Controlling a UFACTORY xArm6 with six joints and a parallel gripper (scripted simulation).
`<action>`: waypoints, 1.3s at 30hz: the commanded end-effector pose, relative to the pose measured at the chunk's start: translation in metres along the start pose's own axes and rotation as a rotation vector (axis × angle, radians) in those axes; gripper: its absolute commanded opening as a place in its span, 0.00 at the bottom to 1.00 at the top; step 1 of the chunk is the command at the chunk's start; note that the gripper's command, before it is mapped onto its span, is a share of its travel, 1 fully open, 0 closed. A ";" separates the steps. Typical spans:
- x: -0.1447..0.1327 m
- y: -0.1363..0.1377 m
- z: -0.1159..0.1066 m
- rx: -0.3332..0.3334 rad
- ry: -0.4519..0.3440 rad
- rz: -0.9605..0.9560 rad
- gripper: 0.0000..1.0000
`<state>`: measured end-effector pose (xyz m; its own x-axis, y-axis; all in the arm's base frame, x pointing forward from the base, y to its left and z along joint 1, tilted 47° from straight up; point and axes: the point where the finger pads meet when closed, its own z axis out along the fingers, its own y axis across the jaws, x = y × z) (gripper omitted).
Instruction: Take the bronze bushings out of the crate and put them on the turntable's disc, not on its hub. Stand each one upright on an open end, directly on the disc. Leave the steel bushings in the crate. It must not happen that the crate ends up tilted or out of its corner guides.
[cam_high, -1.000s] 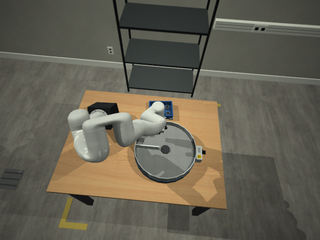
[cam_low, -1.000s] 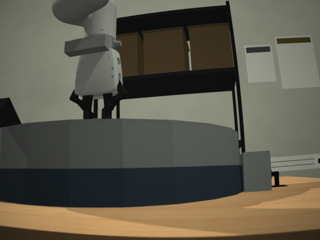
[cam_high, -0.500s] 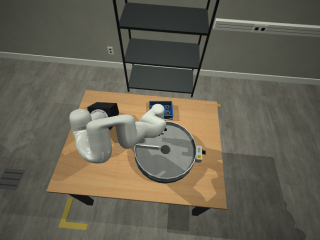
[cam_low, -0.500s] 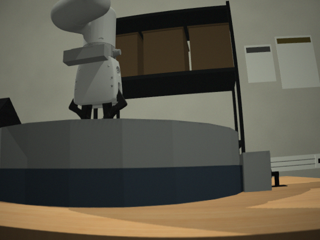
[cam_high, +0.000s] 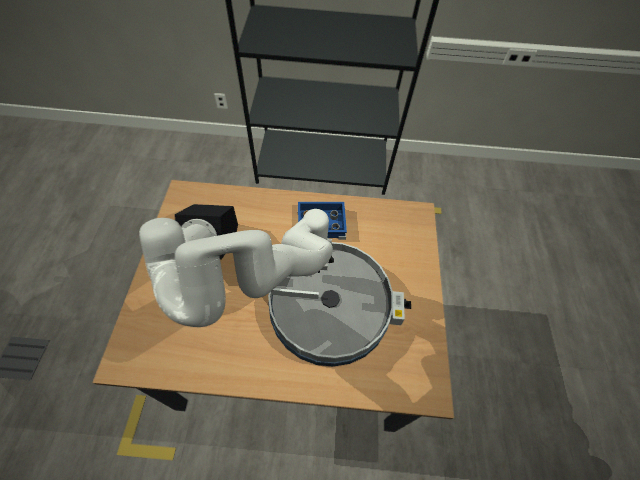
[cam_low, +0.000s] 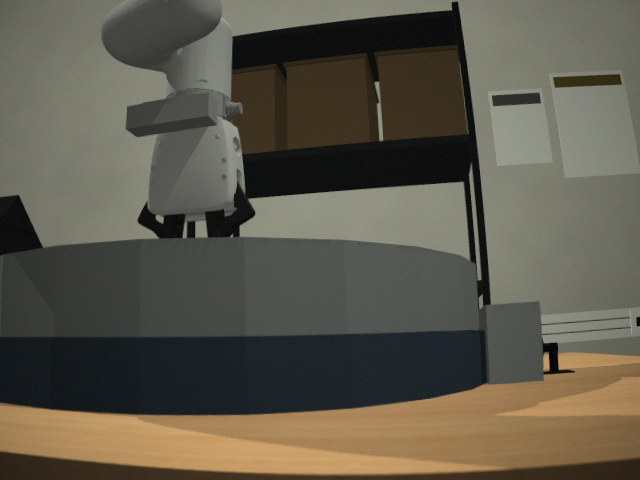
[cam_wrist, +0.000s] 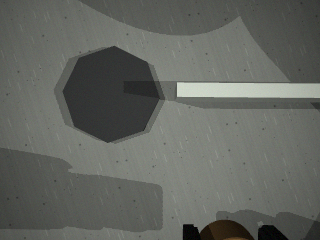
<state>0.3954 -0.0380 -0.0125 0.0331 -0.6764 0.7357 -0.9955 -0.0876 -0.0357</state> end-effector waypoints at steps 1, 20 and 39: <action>0.000 -0.001 -0.001 0.003 -0.001 0.001 0.00; 0.000 -0.001 0.023 0.003 -0.001 0.001 0.00; 0.000 -0.001 0.036 0.003 -0.001 0.001 0.00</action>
<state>0.3986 -0.0651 -0.0379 0.0330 -0.6766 0.7356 -0.9955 -0.0875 -0.0358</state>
